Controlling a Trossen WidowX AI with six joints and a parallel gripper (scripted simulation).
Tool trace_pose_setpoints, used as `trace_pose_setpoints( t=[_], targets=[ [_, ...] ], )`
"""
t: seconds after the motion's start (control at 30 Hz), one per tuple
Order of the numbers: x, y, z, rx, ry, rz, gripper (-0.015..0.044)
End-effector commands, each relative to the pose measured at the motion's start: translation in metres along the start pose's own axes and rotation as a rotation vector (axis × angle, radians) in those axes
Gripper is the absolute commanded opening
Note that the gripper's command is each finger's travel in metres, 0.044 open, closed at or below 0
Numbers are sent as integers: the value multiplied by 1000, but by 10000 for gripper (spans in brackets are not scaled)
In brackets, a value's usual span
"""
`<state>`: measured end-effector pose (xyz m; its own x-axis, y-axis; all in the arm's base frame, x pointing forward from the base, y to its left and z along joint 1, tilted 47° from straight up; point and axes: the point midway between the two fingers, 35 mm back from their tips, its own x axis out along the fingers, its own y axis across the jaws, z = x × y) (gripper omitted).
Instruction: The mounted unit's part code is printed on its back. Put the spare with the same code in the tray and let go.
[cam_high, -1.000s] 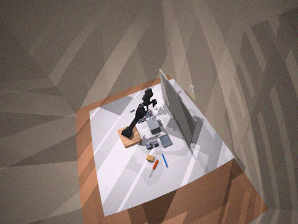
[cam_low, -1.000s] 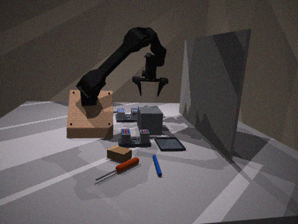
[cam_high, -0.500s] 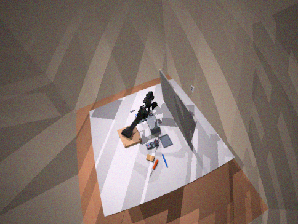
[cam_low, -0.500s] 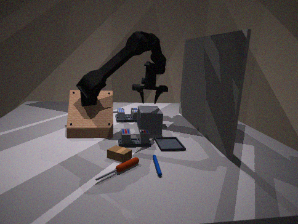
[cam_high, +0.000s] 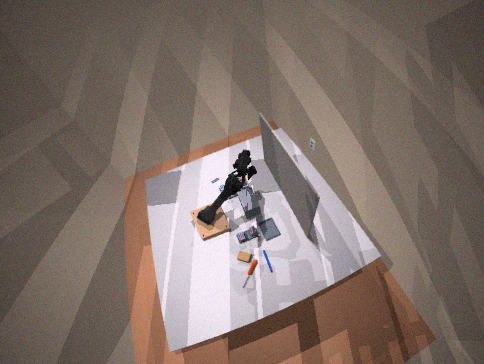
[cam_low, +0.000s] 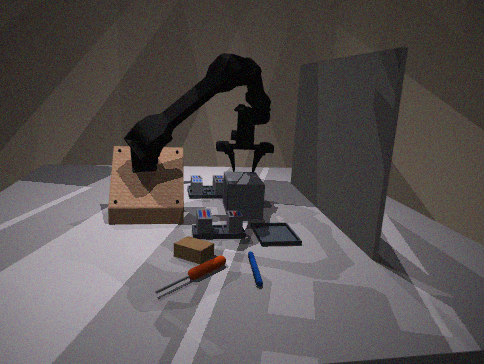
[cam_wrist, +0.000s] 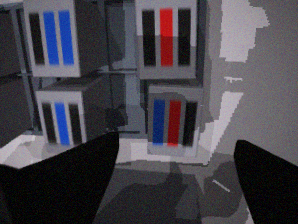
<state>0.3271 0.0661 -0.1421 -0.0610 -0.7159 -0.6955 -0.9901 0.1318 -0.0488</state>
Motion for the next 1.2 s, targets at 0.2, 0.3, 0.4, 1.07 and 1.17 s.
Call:
trace_pose_setpoints(
  t=[0.2, 0.3, 0.4, 1.07, 1.17],
  targets=[
    [16, -1, 1, -7, 3, -3, 300],
    [21, -1, 1, -7, 3, -3, 300],
    [26, -1, 1, -7, 4, -3, 300],
    [59, 0, -1, -7, 7, -3, 300],
    [64, 0, -1, -7, 8, -3, 300]
  ],
)
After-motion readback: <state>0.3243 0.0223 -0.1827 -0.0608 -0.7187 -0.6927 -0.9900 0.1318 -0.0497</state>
